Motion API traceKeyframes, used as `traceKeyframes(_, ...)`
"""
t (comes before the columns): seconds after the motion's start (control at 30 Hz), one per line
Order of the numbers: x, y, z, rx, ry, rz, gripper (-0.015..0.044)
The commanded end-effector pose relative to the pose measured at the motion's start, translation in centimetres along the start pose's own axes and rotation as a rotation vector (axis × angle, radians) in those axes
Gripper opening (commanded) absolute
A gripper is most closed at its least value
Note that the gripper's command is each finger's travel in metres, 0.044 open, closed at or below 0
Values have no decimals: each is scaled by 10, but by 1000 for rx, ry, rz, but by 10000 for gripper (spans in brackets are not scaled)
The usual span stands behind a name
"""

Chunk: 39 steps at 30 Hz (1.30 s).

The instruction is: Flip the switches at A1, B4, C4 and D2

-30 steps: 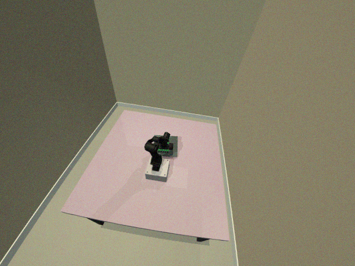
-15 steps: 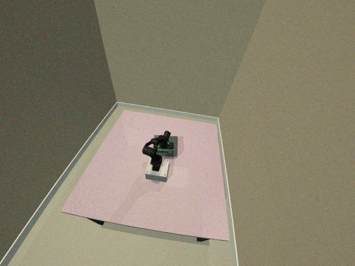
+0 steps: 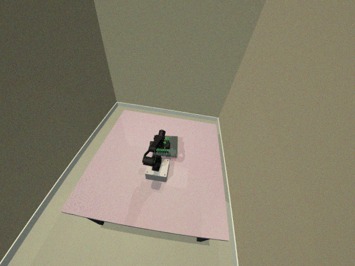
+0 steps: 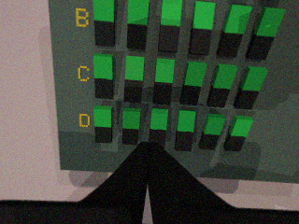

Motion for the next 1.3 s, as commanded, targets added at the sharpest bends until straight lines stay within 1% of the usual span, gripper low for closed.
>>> traceKeyframes(0.0,0,11,-11,7,3,-7,0)
traceKeyframes(0.1,6,11,-10,7,7,-8,0)
traceKeyframes(0.23,34,11,-9,7,27,-9,0)
traceKeyframes(0.47,36,11,-9,7,28,-9,0)
traceKeyframes(0.97,58,11,-9,7,28,-9,0)
traceKeyframes(1.27,59,11,-9,7,28,-9,0)
Point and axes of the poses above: the point midway between the two fingers, 35 mm back from their tips, its own x axis out along the fingers, its own y axis across the jaws, z = x × y, the point moved 2 cm from there along -x, back along the fingers, and after that the axes turned 5 degrees about x, right-handed, at the moved point
